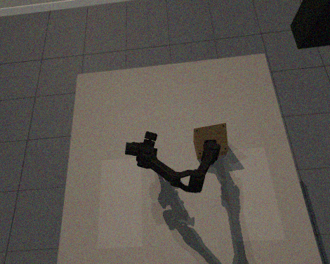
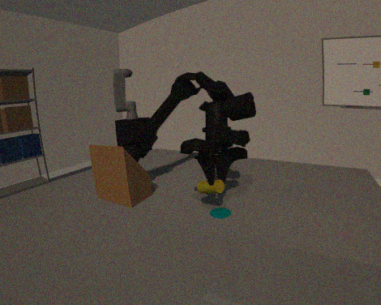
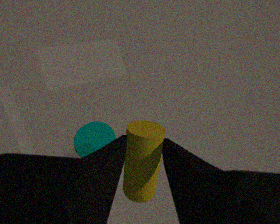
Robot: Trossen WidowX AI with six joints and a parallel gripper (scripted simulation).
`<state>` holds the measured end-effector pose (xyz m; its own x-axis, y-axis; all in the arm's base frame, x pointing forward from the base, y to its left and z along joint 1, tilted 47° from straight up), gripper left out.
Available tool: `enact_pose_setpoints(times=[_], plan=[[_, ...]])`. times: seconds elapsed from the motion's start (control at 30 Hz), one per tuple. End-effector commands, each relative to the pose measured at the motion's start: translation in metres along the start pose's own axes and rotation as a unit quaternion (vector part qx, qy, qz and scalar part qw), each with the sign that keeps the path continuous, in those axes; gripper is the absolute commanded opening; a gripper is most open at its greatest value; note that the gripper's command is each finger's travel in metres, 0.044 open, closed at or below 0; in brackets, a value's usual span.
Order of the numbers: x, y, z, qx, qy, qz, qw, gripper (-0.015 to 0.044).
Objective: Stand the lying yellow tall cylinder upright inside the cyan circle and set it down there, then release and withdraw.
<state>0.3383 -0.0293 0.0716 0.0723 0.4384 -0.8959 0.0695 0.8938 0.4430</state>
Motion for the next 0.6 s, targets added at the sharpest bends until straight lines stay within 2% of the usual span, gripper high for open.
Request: enact_pose_setpoints(times=[0.0,0.57], plan=[[0.0009,0.0018,-0.002,0.0,-0.01,-0.011,1.0,0.0105],[0.0086,0.0056,-0.0067,-0.001,-0.051,-0.046,0.998,0.0105]])
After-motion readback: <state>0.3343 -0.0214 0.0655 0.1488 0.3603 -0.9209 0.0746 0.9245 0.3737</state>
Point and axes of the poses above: the point midway between the two fingers, 35 mm back from their tips, its own x axis out along the fingers, its own y axis across the jaws, z = x × y, the point moved 8 cm from there along -x, back along the fingers, and after that the axes turned 14 degrees about -x, right-handed, at the moved point
